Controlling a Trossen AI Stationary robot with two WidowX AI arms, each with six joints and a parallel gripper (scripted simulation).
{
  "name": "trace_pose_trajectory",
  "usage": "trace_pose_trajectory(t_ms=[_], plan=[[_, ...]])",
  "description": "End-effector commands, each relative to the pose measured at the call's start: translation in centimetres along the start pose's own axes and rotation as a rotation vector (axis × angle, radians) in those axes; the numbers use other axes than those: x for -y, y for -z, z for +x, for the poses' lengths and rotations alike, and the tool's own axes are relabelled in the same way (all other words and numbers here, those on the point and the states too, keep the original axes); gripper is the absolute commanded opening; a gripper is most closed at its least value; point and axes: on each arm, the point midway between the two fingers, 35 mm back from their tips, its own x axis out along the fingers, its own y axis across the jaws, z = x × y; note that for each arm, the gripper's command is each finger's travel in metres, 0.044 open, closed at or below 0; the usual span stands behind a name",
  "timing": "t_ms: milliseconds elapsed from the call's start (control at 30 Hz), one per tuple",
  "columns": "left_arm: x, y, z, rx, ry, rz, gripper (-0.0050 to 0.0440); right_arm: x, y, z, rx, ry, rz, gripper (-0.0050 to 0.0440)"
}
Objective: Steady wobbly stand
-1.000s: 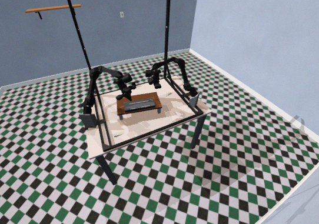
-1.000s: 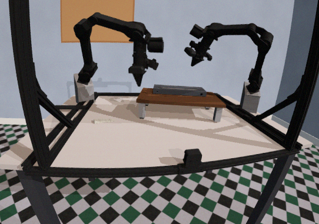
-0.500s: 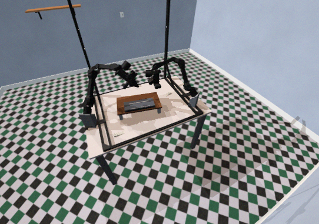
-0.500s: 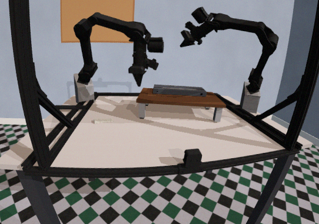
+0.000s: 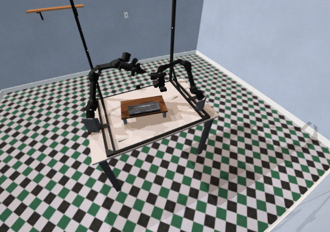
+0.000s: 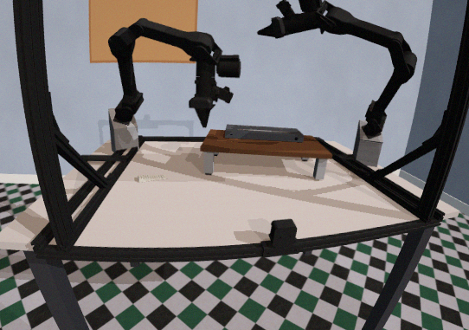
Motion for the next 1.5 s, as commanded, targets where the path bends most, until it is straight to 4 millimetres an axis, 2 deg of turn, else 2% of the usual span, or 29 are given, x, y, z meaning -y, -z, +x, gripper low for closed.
trace_pose_trajectory(t_ms=[0,33,200,367,567,600,933,1133,1167,1467], plan=[[0.0,0.0,0.0,0.000,0.000,0.000,0.0000,0.0,-0.5,0.3,0.016,0.000,-0.016,0.0000],[0.0,0.0,0.0,0.000,0.000,0.000,0.0000,-0.5,-0.8,-0.3,0.030,-0.008,-0.021,0.0000],[0.0,0.0,0.0,0.000,0.000,0.000,0.0000,-3.5,-5.9,-2.7,0.224,-0.051,-0.151,0.0000],[0.0,0.0,0.0,0.000,0.000,0.000,0.0000,-6.9,-10.5,-6.1,0.423,-0.087,-0.271,0.0000],[0.0,0.0,0.0,0.000,0.000,0.000,0.0000,-6.9,-10.5,-6.1,0.423,-0.087,-0.271,0.0000],[0.0,0.0,0.0,0.000,0.000,0.000,0.0000,-7.4,-10.6,-7.0,0.439,-0.096,-0.277,0.0000],[0.0,0.0,0.0,0.000,0.000,0.000,0.0000,-13.9,-17.4,-16.0,0.832,-0.145,-0.473,0.0000],[0.0,0.0,0.0,0.000,0.000,0.000,0.0000,-13.9,-17.4,-16.0,0.832,-0.145,-0.473,0.0000],[0.0,0.0,0.0,0.000,0.000,0.000,0.0000,-14.4,-17.3,-17.0,0.851,-0.154,-0.479,0.0000],[0.0,0.0,0.0,0.000,0.000,0.000,0.0000,-19.7,-20.6,-27.0,1.209,-0.179,-0.610,0.0000]])
